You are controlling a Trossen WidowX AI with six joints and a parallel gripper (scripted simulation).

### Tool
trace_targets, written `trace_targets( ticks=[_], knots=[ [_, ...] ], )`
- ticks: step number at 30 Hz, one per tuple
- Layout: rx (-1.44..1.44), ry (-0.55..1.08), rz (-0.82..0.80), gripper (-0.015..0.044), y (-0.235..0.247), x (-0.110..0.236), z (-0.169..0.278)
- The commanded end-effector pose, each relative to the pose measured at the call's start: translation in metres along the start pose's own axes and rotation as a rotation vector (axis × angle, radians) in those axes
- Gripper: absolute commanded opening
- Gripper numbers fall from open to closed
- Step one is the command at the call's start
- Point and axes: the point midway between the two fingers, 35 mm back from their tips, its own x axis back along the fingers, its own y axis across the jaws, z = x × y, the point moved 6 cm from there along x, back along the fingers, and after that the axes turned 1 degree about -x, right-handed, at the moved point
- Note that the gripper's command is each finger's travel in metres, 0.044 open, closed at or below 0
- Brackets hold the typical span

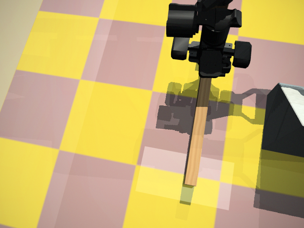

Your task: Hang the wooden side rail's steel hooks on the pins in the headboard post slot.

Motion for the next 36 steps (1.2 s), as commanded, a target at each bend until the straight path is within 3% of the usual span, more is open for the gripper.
trace_targets(
  ticks=[1,36],
  knots=[
    [-0.001,0.001,0.012,0.0000,-0.0018,0.0033,0.0018],
    [-0.001,0.001,0.012,0.0000,-0.0008,0.0023,0.0056]
  ],
)
